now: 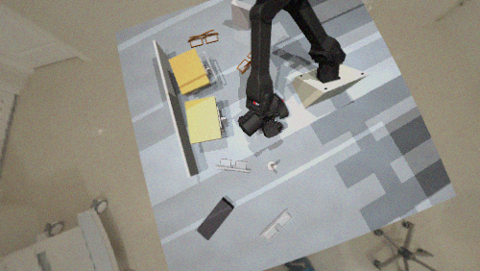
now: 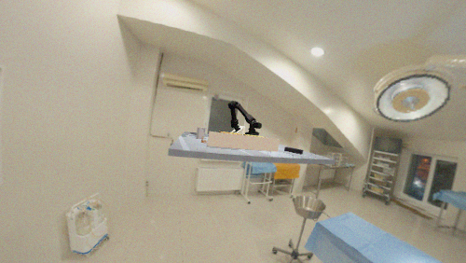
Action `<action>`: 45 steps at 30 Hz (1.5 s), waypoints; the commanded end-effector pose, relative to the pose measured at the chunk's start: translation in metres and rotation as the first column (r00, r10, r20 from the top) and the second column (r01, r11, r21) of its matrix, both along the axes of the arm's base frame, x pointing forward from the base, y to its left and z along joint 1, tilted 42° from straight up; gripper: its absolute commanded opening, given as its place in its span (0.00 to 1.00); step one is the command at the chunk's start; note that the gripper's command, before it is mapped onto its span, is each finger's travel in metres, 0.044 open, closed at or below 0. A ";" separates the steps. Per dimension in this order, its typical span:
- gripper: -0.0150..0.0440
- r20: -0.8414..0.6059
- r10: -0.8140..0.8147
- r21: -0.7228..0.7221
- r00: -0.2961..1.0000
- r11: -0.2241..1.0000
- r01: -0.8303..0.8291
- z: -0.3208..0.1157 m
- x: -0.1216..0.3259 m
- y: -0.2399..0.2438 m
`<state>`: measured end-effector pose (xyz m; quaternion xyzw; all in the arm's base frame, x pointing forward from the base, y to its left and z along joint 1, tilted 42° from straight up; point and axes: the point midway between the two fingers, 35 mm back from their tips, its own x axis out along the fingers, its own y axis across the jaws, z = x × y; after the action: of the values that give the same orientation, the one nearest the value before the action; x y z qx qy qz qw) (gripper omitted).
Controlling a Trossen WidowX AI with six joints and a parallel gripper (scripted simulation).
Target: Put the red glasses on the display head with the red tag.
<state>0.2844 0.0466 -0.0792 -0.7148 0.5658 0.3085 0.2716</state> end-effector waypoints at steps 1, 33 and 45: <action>0.25 0.000 0.000 0.001 1.000 1.000 0.000 0.002 0.000 0.002; 0.25 0.179 -0.220 0.071 0.959 0.975 0.211 0.062 -0.006 0.089; 0.25 0.365 -0.484 0.210 0.795 0.875 0.436 0.043 0.002 0.118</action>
<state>0.2847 0.1553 -0.0321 -0.6096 0.6296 0.1342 0.4625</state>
